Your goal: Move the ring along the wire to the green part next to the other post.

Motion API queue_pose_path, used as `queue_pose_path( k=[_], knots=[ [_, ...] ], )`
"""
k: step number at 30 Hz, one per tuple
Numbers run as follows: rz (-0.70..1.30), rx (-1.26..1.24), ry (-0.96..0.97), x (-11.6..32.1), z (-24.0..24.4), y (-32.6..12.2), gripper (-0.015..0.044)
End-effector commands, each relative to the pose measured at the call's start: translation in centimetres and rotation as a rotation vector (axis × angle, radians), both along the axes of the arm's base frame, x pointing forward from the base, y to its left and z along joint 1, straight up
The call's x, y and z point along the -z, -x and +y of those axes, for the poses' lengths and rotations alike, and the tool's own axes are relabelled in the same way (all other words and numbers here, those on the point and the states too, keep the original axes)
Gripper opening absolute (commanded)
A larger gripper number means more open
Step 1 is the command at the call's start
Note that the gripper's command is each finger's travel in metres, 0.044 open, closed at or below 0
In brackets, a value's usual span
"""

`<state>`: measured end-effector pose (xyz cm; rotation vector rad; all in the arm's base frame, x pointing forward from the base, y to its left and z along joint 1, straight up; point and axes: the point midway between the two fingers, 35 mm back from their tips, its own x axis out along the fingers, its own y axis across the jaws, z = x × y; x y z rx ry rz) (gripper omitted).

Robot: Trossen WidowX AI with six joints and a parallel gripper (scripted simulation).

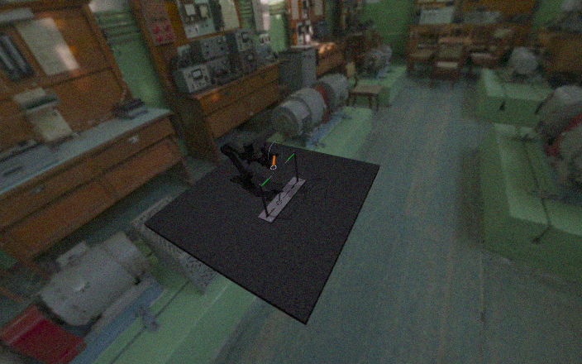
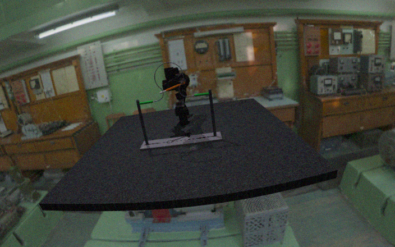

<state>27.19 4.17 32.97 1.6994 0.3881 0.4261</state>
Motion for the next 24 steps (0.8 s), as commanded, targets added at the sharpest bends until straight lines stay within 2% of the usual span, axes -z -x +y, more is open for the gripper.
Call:
queue_pose_path(
  k=[1, 14, 24],
  knots=[
    [-0.005, -0.005, -0.076, -1.4, -0.2, 0.0, -0.015],
    [0.0, -0.011, -0.313, -4.8, -1.7, 0.1, -0.015],
    [0.004, -0.015, -0.389, -6.3, -2.7, 0.1, -0.015]
  ],
)
